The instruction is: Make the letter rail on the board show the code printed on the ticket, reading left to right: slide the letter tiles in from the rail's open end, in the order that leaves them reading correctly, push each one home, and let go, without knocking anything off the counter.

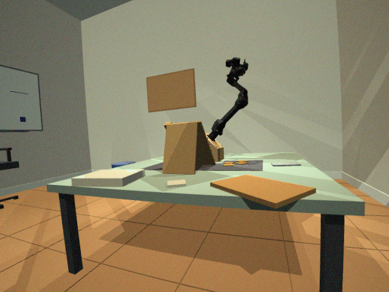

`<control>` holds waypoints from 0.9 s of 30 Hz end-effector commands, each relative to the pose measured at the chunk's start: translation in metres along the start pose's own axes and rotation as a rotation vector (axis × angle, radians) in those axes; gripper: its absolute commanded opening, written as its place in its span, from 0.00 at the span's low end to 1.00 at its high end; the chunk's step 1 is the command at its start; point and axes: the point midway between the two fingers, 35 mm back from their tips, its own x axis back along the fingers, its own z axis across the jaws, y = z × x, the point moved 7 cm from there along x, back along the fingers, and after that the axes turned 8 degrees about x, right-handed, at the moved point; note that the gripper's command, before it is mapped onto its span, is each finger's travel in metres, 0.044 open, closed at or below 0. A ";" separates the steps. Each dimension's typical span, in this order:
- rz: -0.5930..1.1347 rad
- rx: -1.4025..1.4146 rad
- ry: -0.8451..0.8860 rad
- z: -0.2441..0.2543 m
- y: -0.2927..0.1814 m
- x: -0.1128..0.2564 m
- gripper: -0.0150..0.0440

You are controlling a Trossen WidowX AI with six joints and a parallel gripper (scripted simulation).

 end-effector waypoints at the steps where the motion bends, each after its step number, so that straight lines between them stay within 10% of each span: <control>1: -0.067 -0.107 0.209 0.044 0.021 0.026 1.00; 27: -0.425 -0.574 1.548 0.182 0.143 0.318 1.00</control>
